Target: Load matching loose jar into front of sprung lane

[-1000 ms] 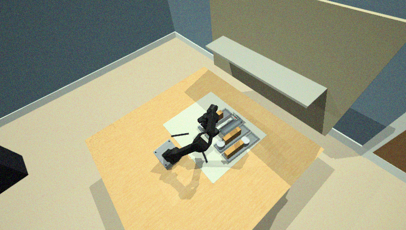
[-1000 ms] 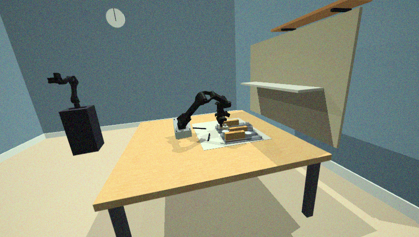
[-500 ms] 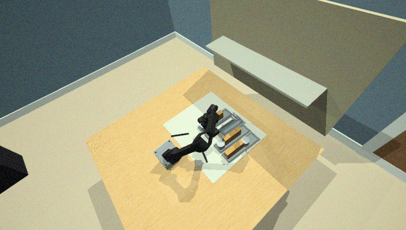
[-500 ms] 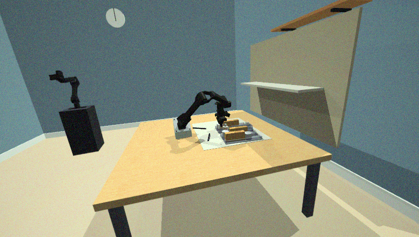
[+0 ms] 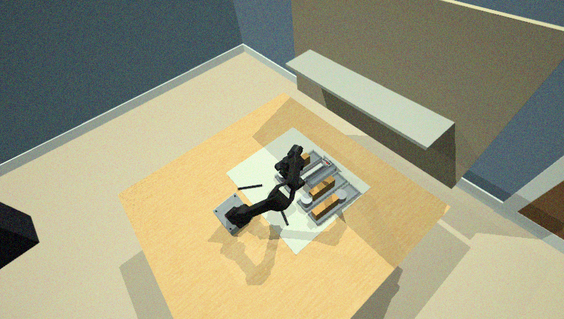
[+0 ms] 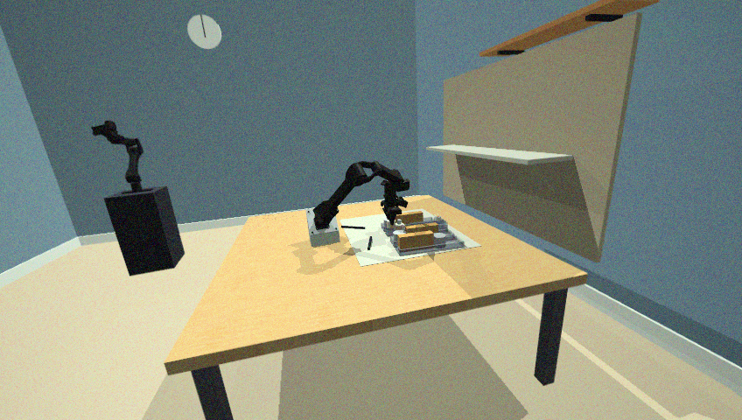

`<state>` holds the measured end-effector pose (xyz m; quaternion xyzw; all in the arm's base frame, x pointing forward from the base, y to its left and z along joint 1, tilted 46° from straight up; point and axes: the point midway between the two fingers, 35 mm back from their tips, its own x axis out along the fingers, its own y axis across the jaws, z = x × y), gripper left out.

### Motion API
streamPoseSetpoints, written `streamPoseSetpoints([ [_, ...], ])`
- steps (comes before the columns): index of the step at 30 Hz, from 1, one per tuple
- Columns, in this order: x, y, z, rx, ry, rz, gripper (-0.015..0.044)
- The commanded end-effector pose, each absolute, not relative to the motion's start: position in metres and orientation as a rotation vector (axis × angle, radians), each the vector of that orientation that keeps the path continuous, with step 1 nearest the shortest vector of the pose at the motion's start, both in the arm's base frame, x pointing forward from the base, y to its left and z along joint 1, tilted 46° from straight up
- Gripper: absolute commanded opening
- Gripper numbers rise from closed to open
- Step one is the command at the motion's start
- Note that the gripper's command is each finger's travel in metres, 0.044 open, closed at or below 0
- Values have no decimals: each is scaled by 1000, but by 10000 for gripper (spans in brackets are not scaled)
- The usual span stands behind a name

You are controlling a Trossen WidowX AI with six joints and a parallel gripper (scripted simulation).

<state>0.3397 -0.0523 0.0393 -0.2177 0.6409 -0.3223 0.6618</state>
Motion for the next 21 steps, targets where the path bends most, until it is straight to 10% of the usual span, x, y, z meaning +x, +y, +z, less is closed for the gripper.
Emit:
streamPoseSetpoints([
  [1,347,-53,43,-492,1420,-738,0],
  [21,348,-55,41,-491,1420,-738,0],
])
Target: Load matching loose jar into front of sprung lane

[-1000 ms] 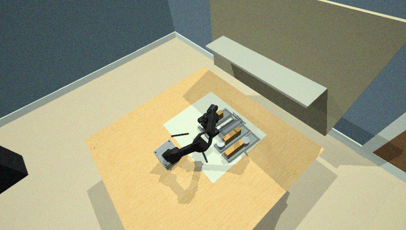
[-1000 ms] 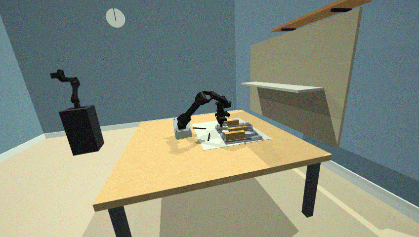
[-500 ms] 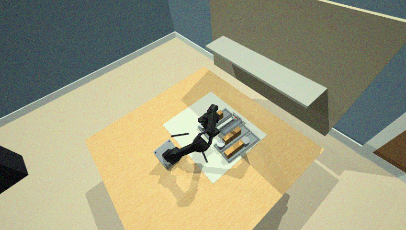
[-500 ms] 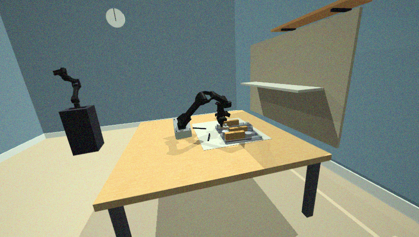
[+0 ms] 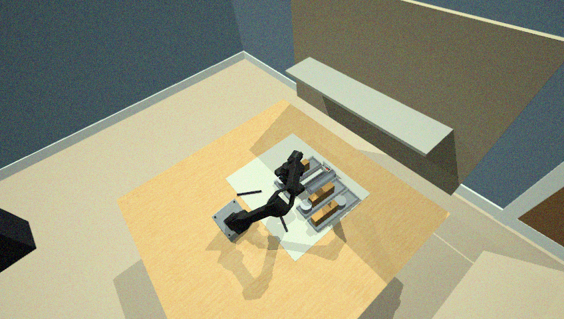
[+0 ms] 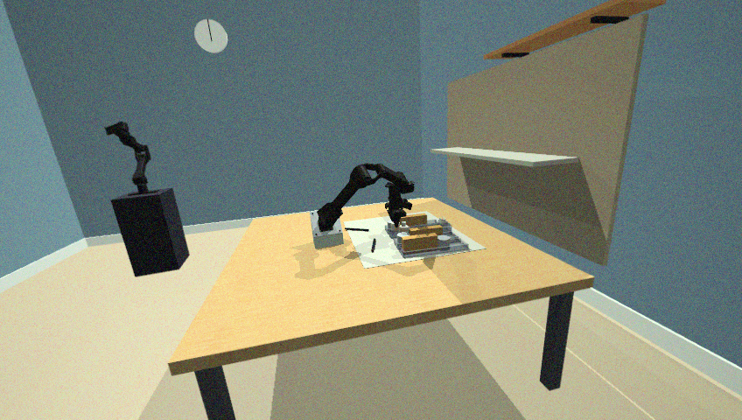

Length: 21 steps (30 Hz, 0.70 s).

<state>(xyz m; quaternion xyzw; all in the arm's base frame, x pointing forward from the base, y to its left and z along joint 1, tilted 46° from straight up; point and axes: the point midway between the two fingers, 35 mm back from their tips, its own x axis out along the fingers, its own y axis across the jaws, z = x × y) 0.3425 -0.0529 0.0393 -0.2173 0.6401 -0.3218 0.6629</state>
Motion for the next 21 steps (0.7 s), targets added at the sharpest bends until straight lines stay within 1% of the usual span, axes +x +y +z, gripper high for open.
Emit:
streamPoseSetpoints([
  [1,348,-55,41,-491,1420,-738,0],
  [21,348,-61,36,-492,1420,-738,0],
])
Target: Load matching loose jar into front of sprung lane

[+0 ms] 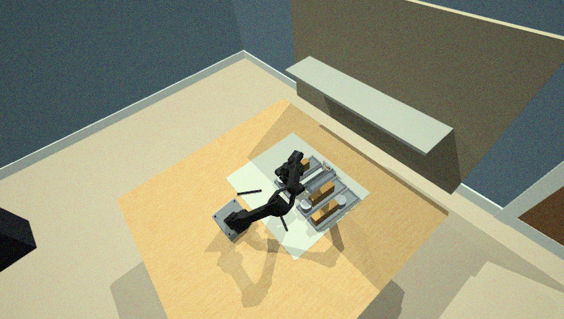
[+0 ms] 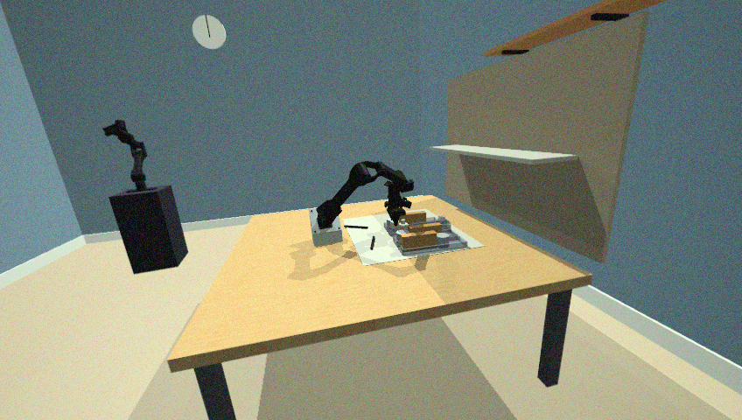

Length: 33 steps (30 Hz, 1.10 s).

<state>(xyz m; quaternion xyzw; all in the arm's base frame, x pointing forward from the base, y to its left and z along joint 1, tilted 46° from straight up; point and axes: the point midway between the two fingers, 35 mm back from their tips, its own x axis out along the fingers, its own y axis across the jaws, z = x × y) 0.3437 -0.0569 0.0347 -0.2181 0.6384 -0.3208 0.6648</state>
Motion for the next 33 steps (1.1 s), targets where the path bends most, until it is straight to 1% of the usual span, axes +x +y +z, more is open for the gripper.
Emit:
streamPoseSetpoints([
  [1,348,-61,35,-492,1420,-738,0],
  [33,346,-70,27,-492,1420,-739,0],
])
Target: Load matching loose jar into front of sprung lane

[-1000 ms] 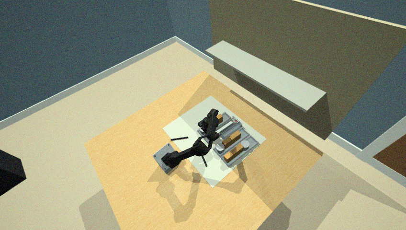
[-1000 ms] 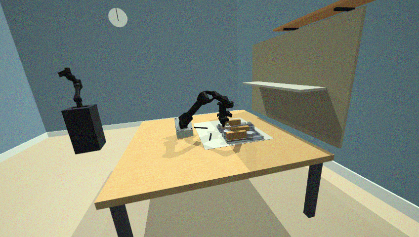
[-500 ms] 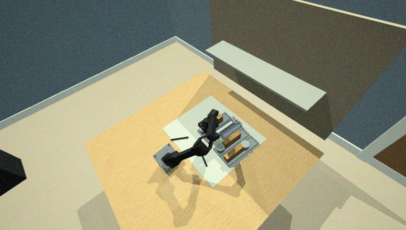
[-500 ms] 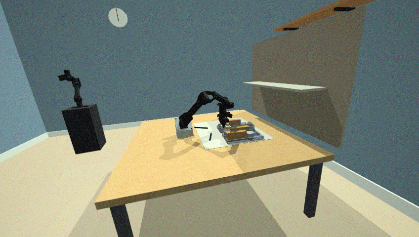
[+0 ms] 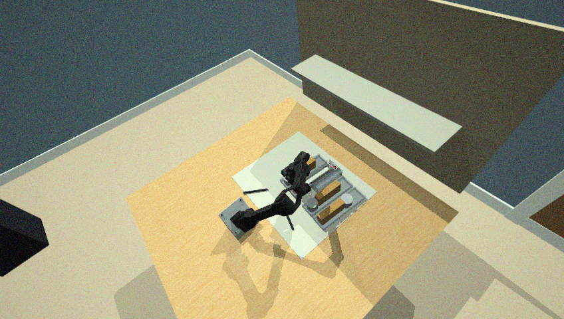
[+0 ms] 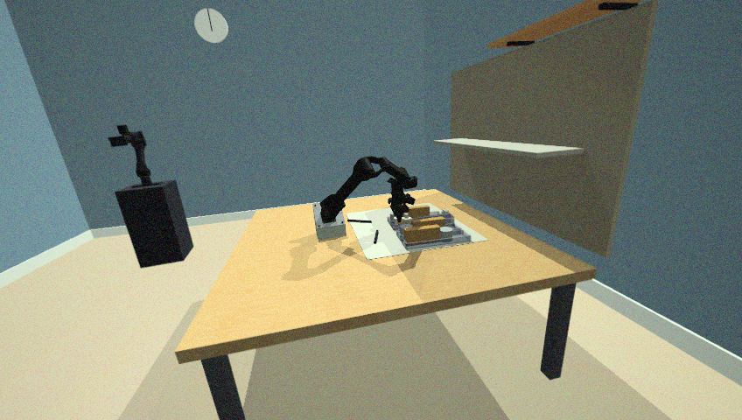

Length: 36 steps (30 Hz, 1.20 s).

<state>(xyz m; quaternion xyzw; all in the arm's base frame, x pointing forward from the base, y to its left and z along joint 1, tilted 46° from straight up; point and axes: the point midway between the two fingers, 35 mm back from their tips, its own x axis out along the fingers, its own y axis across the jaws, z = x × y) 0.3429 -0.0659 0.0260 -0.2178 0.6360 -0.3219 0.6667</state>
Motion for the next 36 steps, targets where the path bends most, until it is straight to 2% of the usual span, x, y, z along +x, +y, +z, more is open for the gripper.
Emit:
streamPoseSetpoints([
  [1,346,-70,26,-492,1420,-739,0],
  [36,341,-72,24,-493,1420,-739,0],
])
